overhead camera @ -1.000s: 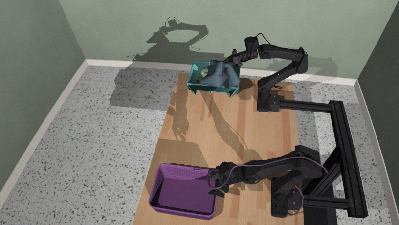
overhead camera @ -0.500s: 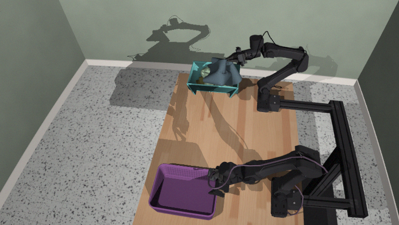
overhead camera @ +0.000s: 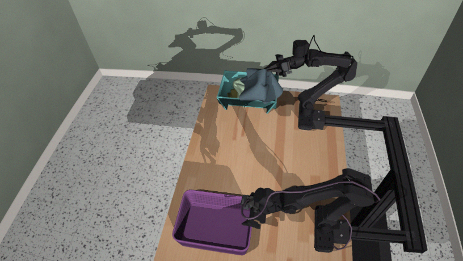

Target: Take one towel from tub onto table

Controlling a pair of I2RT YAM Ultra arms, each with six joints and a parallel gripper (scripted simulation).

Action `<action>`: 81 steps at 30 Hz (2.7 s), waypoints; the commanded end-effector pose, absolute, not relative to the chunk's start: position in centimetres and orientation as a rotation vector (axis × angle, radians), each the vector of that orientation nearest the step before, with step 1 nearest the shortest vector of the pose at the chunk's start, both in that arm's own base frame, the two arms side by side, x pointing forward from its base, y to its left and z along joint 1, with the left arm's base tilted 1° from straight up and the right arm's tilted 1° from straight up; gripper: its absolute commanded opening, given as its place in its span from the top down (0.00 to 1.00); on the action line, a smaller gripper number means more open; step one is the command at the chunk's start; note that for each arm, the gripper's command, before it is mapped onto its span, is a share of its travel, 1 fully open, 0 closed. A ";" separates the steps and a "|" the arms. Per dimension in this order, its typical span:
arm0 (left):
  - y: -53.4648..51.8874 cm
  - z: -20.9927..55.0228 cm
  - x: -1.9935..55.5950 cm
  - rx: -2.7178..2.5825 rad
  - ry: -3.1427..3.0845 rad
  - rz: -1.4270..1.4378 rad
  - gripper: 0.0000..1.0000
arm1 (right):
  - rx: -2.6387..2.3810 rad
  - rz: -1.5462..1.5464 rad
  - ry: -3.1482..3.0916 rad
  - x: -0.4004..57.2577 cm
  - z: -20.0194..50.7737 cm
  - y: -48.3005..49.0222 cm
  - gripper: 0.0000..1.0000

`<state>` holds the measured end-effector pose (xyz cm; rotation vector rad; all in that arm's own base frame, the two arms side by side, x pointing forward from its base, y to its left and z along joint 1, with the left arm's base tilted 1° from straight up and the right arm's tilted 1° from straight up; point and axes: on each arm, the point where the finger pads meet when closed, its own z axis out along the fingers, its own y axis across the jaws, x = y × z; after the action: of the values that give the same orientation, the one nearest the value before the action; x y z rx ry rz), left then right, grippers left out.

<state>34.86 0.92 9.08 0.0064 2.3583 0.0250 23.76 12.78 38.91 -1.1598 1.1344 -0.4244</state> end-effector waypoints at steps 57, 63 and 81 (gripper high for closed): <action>0.8 9.6 35.1 0.009 2.343 0.023 0.00 | -1.099 -0.436 1.114 18.7 42.7 17.8 0.99; 0.8 9.6 35.1 0.009 2.343 0.023 0.00 | -1.100 -0.435 1.116 17.4 42.6 18.9 0.99; 0.8 9.6 35.1 0.009 2.343 0.023 0.00 | -1.087 -0.420 1.124 14.5 42.7 21.0 0.99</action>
<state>34.86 0.92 9.08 0.0064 2.3583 0.0250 14.14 22.54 39.86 -1.2048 1.0829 -0.4539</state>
